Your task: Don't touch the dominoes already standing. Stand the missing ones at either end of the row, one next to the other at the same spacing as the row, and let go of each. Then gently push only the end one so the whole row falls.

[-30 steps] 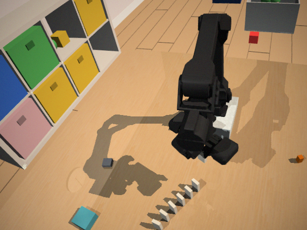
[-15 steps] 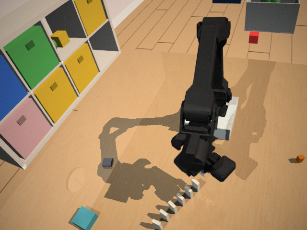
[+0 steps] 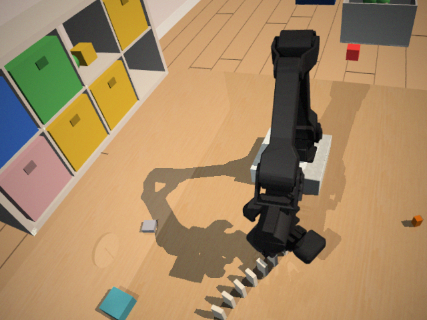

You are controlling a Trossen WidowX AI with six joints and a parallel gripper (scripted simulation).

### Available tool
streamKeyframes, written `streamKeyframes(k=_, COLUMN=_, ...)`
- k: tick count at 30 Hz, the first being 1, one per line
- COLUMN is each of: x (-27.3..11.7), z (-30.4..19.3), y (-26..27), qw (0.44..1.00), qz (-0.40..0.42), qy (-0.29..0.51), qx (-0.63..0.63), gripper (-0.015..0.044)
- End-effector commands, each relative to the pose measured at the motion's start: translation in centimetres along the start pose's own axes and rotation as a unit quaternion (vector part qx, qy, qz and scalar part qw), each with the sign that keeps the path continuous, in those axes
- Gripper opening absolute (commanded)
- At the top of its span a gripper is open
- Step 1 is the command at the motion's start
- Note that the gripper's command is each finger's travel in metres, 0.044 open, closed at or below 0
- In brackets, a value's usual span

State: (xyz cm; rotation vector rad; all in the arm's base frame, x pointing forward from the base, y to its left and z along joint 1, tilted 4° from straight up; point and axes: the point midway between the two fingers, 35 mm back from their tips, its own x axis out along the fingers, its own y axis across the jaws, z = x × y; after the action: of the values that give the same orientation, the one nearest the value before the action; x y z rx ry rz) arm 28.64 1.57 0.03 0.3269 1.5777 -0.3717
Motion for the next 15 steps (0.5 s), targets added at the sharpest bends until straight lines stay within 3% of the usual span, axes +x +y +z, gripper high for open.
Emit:
streamKeyframes(k=1, x=0.25, z=-0.07, y=-0.12, qw=1.000, qz=-0.002, qy=0.000, qx=0.000, gripper=0.0107)
streamKeyframes(k=8, x=0.25, z=-0.07, y=-0.12, qw=1.000, qz=-0.002, qy=0.000, qx=0.000, gripper=0.0107)
streamKeyframes(k=15, x=0.25, z=-0.07, y=-0.12, qw=1.000, qz=-0.002, qy=0.000, qx=0.000, gripper=0.0291)
